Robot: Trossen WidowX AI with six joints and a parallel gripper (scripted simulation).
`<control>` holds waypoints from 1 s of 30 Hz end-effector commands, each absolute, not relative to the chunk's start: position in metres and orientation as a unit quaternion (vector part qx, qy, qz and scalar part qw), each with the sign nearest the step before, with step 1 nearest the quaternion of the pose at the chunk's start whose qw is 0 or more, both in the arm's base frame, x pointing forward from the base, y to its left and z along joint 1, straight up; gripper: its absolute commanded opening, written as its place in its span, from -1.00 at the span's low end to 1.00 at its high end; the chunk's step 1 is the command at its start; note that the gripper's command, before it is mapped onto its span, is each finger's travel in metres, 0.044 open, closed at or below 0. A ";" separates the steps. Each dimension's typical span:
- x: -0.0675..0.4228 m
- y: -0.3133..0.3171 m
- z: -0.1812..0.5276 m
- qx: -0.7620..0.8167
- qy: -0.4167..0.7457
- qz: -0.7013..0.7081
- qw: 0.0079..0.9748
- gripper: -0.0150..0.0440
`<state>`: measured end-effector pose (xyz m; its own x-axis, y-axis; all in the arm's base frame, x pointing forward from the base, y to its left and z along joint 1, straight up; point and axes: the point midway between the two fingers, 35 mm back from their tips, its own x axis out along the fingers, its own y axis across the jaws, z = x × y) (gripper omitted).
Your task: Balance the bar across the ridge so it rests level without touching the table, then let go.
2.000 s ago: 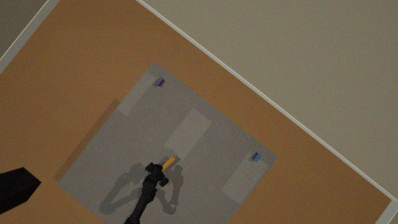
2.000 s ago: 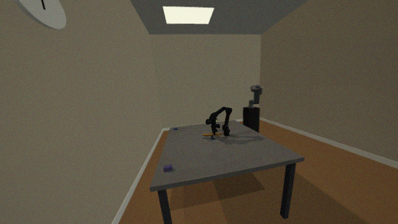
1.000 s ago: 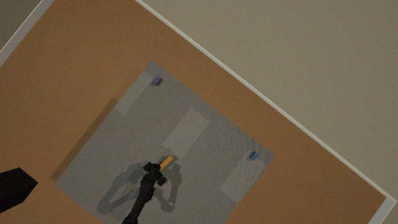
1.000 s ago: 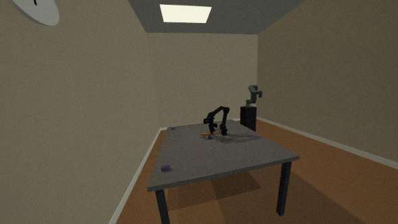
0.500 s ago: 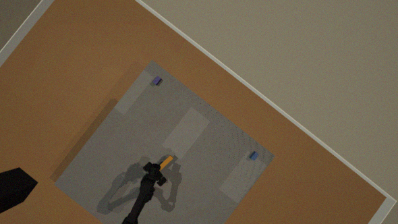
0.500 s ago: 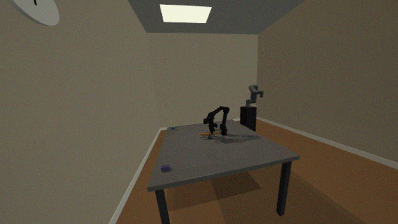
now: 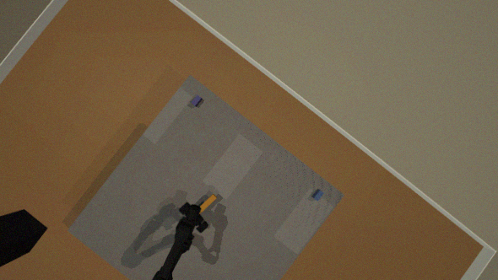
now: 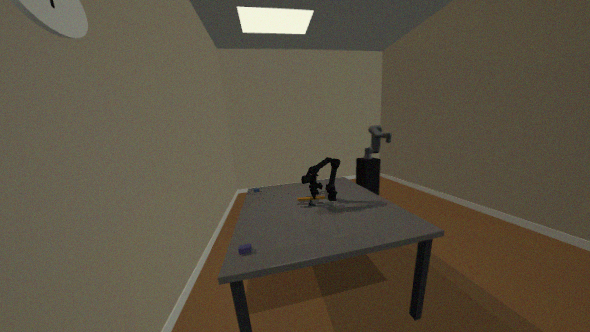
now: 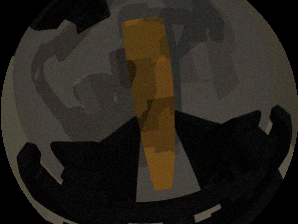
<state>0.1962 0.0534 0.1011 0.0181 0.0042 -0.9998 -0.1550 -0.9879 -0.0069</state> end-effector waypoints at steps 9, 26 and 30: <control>0.196 0.053 0.101 -0.711 0.053 0.699 0.057 0.04; 0.196 0.053 0.101 -0.711 0.053 0.699 0.057 0.08; 0.196 0.053 0.101 -0.711 0.053 0.699 0.057 0.08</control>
